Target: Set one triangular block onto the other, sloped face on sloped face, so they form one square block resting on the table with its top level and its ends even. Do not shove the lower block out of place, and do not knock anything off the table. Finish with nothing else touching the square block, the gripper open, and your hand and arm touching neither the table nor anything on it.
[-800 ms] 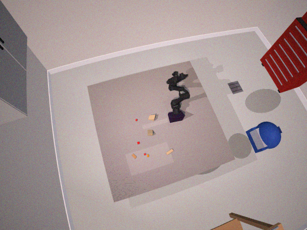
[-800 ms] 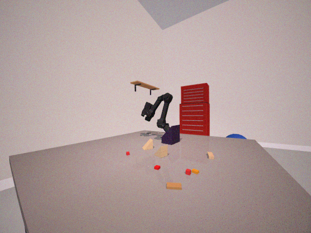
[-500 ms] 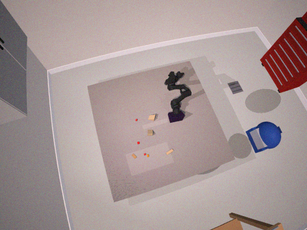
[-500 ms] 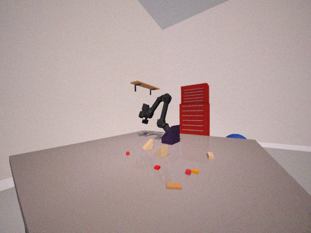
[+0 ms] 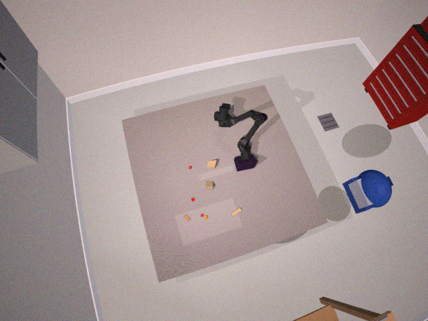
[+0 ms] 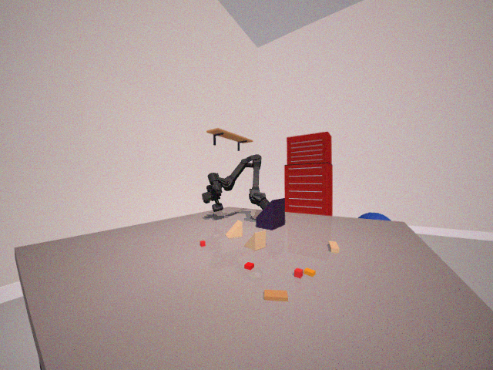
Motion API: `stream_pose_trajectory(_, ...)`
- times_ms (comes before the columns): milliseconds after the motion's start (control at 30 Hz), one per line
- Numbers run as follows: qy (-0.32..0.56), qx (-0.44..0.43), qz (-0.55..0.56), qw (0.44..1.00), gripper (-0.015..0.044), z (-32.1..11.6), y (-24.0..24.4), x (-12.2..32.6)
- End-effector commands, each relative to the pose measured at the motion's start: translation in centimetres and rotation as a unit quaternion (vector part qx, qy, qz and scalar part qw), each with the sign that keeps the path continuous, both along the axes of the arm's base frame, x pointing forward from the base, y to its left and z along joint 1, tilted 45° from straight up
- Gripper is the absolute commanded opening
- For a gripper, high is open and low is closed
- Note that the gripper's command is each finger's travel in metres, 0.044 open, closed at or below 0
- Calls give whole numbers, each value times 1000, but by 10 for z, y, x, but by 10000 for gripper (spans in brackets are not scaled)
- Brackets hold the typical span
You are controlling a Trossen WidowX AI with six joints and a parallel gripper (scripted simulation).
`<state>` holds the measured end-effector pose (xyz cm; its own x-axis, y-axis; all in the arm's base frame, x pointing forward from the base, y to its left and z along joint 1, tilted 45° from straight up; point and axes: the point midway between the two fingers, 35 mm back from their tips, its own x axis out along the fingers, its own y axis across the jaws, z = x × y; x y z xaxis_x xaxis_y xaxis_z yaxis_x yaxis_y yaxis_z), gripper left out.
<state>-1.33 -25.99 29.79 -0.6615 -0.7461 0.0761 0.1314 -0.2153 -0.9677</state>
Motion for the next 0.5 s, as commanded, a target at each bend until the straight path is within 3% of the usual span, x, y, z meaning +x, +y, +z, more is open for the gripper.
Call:
stream_pose_trajectory(0,88,114,112,983,440,-35,-17,68)
stream_pose_trajectory(233,229,242,249,909,440,-91,-4,153)
stream_pose_trajectory(467,382,330,366,782,440,-149,44,220)
